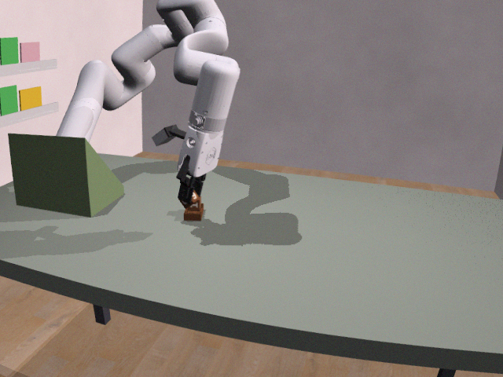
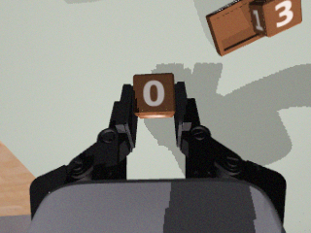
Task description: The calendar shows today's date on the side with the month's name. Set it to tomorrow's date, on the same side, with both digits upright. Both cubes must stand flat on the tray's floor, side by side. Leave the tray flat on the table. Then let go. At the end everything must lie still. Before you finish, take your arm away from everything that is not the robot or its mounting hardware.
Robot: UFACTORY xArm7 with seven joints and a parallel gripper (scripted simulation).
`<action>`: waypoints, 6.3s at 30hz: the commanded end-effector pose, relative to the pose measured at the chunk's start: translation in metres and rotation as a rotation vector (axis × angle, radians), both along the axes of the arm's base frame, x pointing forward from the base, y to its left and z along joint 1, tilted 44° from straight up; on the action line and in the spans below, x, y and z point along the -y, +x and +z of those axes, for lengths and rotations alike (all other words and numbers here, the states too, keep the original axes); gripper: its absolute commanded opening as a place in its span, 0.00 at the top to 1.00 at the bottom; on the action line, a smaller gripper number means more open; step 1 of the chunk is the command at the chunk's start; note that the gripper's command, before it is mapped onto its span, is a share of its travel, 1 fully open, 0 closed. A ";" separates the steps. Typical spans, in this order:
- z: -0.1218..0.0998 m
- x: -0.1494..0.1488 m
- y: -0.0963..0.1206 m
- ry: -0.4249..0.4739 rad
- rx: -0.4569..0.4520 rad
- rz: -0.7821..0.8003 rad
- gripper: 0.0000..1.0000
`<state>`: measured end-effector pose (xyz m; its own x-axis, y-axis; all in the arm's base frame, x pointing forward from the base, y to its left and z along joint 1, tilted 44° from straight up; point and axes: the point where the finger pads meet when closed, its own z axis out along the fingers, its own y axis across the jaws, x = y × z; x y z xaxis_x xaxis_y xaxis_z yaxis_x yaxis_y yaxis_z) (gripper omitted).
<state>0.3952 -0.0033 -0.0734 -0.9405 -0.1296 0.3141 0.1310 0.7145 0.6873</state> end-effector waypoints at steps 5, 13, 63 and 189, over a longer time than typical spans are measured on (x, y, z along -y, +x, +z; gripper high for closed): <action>0.000 0.003 0.003 0.021 -0.136 0.124 0.73; -0.002 0.001 0.007 0.035 -0.180 0.170 0.73; -0.007 -0.002 0.012 0.091 -0.510 0.483 0.73; -0.054 -0.048 0.008 0.091 -0.510 0.483 0.73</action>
